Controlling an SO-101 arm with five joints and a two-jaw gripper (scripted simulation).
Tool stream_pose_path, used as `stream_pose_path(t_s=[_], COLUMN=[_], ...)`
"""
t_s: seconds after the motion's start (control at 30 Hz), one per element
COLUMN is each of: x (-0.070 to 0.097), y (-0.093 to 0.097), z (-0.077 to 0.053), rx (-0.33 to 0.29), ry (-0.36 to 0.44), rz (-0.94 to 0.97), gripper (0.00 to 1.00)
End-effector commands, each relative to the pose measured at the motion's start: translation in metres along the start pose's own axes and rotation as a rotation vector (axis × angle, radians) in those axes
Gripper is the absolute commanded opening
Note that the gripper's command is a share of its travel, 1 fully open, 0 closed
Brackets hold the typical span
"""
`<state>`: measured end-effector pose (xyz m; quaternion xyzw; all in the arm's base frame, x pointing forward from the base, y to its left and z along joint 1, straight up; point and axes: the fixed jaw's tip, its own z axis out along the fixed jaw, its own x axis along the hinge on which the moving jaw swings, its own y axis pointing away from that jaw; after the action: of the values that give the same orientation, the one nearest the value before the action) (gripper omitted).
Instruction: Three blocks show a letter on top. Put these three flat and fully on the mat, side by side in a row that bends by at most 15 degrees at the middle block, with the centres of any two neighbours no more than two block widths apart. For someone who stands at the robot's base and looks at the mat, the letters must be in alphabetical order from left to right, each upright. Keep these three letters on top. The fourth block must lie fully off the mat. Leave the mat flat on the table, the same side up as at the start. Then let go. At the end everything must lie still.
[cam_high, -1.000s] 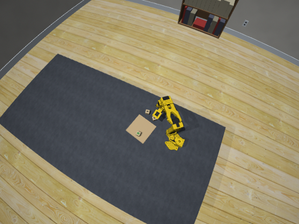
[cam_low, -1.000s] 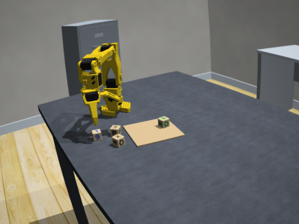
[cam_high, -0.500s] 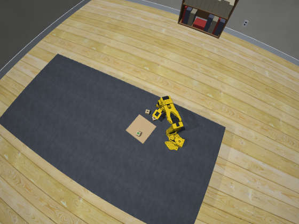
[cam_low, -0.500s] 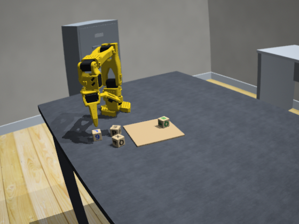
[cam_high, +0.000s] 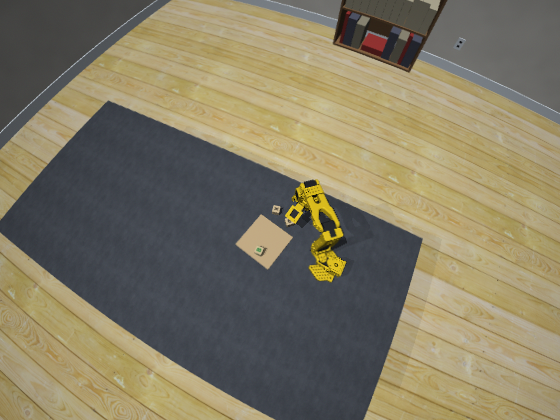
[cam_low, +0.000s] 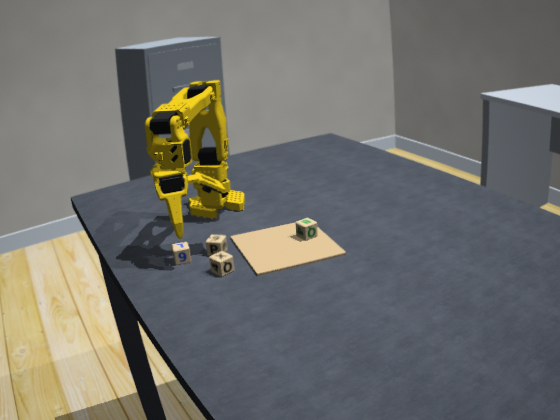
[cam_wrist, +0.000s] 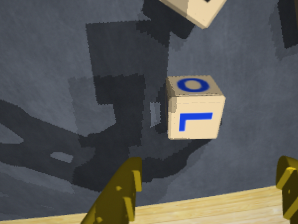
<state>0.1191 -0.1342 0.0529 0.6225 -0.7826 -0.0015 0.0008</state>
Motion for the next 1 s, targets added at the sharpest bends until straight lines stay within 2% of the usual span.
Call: stream_pose_path(t_s=[0.0,0.23,0.73,0.97], x=[0.006,0.007,0.008,0.007], y=[-0.008,-0.008,-0.010,-0.010], z=[-0.009,-0.004,0.019,0.025], rx=[0.068,0.068,0.068,0.068], ry=[0.044,0.044,0.044,0.044], rz=[0.001,0.001,0.001,0.001], gripper=[0.32,0.32,0.32,0.32])
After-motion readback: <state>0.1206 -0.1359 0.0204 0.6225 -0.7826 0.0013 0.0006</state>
